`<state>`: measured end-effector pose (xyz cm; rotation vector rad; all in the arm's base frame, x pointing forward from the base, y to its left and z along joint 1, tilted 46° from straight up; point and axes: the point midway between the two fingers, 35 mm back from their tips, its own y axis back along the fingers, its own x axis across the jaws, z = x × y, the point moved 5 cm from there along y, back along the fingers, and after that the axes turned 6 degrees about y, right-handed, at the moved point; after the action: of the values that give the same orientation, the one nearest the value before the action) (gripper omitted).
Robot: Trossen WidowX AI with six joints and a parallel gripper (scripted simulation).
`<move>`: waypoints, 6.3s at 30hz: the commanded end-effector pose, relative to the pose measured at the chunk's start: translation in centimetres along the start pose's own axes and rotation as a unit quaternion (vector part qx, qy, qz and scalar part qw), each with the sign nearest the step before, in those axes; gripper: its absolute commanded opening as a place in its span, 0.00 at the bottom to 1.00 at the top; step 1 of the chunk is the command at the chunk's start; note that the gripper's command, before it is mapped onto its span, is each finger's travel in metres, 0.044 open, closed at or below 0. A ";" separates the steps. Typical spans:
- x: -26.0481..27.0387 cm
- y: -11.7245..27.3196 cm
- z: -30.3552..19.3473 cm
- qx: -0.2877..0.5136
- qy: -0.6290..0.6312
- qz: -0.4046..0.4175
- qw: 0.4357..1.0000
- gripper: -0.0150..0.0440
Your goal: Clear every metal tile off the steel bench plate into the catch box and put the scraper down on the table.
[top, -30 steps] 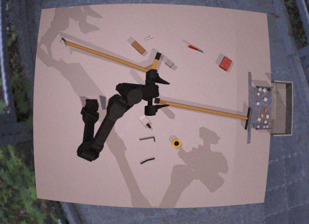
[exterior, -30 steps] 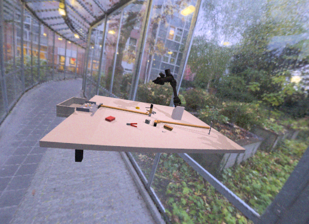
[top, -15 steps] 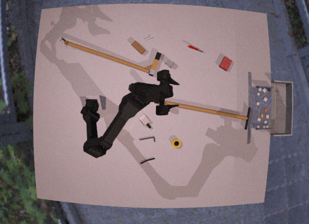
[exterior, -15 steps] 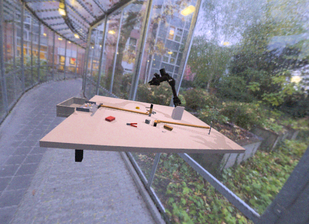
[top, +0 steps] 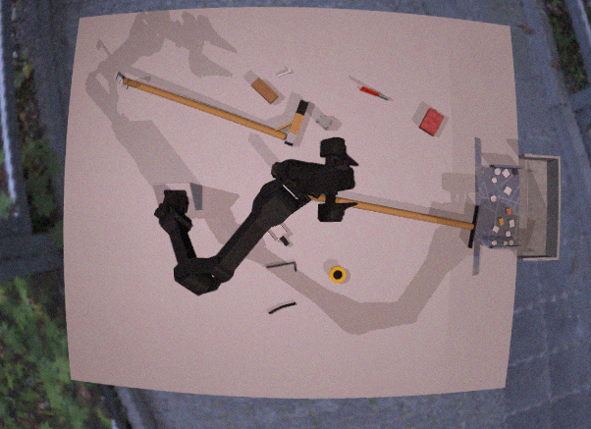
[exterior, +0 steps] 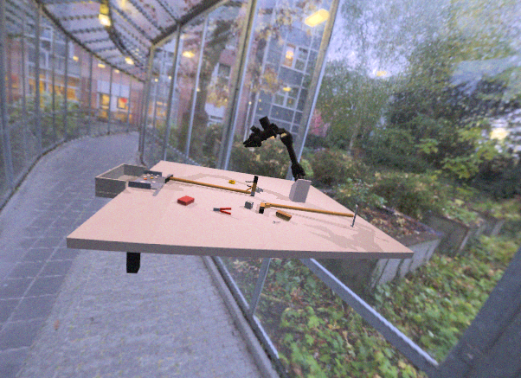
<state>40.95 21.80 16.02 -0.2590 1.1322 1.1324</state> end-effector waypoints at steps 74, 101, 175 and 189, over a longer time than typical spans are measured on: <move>-3.5 -23.7 -10.9 0.333 -0.094 0.023 0.938 1.00; -1.3 -17.7 -9.3 0.293 -0.086 0.013 0.952 1.00; 2.4 -0.5 -15.3 0.168 -0.077 -0.003 0.983 1.00; 2.4 2.2 -17.9 0.141 -0.077 -0.005 0.987 1.00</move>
<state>29.62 12.48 6.71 0.0535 1.1416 0.9501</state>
